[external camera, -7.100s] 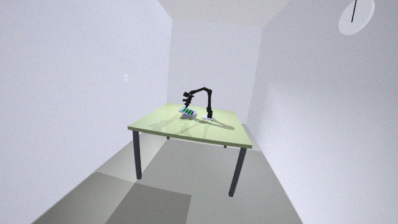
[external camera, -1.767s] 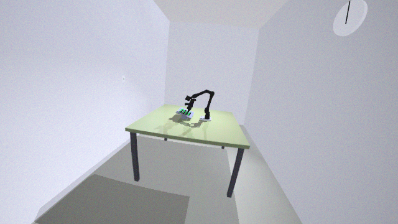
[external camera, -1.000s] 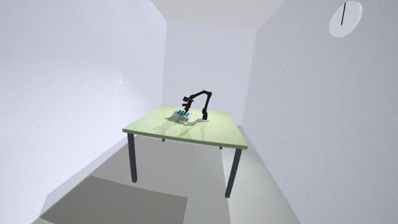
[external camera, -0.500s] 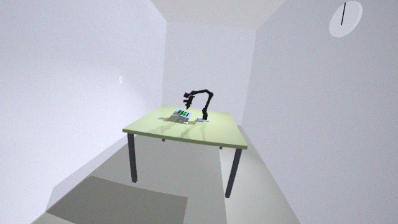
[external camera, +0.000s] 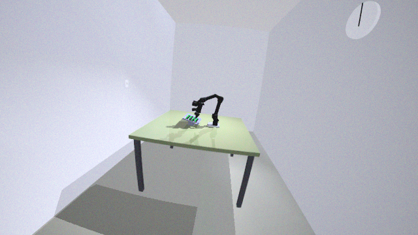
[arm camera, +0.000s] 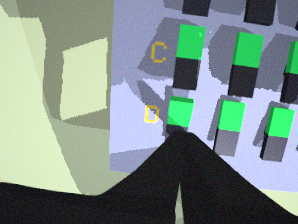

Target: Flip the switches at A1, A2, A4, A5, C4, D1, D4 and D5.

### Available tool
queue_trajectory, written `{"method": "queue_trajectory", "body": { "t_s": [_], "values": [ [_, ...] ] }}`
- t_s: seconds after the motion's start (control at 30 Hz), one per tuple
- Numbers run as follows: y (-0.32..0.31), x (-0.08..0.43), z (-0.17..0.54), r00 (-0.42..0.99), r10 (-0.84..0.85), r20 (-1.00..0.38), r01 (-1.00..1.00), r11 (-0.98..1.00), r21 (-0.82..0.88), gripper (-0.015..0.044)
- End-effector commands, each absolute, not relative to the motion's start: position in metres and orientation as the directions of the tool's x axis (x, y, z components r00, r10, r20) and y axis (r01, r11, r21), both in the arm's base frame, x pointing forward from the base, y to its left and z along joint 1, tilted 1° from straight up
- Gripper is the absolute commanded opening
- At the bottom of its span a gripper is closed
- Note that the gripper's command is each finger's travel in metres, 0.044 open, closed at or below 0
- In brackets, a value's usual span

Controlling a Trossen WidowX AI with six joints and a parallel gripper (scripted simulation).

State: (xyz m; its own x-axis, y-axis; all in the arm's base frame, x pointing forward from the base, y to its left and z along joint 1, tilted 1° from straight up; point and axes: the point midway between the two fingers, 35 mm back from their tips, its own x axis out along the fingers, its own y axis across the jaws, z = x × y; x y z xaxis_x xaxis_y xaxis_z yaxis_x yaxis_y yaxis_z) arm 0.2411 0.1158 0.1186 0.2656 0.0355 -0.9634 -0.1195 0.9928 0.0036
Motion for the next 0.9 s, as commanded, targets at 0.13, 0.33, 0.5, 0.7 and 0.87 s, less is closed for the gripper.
{"method": "queue_trajectory", "body": {
  "t_s": [0.13, 0.33, 0.5, 0.7, 0.87],
  "values": [
    [0.116, 0.244, 0.102, 0.259, 0.031, -0.965, -0.113, 0.994, 0.002, 0.0000],
    [0.116, 0.245, 0.098, 0.259, 0.031, -0.965, -0.113, 0.994, 0.002, 0.0000],
    [0.116, 0.247, 0.091, 0.259, 0.031, -0.965, -0.113, 0.994, 0.002, 0.0000],
    [0.116, 0.248, 0.087, 0.260, 0.031, -0.965, -0.113, 0.994, 0.002, 0.0000],
    [0.116, 0.248, 0.087, 0.260, 0.031, -0.965, -0.113, 0.994, 0.002, 0.0000]
  ]
}}
